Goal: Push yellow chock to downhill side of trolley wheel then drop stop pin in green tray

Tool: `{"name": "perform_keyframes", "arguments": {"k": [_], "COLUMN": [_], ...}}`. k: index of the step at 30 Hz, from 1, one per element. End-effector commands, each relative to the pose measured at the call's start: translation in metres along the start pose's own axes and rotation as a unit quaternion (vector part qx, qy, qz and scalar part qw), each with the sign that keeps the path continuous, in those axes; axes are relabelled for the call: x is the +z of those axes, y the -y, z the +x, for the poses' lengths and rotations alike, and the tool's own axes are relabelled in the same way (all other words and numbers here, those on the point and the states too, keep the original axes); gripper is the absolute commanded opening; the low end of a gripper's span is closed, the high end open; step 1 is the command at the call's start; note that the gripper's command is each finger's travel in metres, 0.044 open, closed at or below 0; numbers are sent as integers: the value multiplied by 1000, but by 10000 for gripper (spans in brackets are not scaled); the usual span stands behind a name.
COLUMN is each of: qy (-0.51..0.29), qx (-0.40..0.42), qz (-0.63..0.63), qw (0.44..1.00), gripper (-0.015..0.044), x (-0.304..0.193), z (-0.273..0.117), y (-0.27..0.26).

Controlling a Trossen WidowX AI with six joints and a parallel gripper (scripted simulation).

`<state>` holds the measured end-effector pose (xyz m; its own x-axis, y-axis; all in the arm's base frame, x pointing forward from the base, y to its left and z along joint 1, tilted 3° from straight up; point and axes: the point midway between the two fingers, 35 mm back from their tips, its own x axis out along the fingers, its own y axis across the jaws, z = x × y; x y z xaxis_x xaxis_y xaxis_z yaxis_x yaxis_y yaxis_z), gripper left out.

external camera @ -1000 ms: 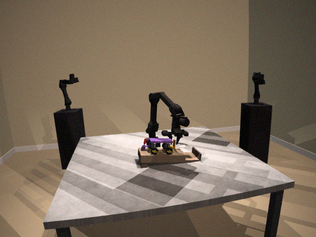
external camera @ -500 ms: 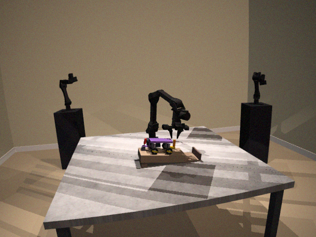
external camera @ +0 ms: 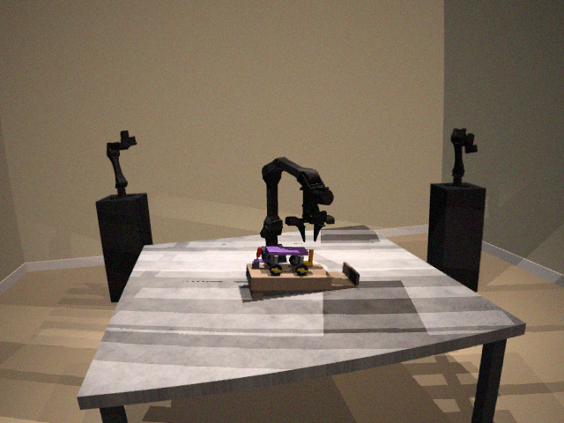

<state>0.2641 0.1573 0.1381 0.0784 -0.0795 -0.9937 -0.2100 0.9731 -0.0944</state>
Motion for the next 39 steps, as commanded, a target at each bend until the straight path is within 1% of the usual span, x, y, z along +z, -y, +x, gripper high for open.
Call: {"name": "perform_keyframes", "arguments": {"k": [1, 10, 19, 28, 39], "qy": [5, -1, -22, -56, -108], "qx": [-6, -35, -60, -75, -72], "qz": [-44, -210, -371, -521, -679], "qw": [999, 977, 926, 848, 722], "gripper": [190, 190, 190, 190, 190], "x": [6, 17, 24, 26, 21], "z": [-4, -7, -11, -15, -21], "y": [12, 51, 91, 133, 182]}}
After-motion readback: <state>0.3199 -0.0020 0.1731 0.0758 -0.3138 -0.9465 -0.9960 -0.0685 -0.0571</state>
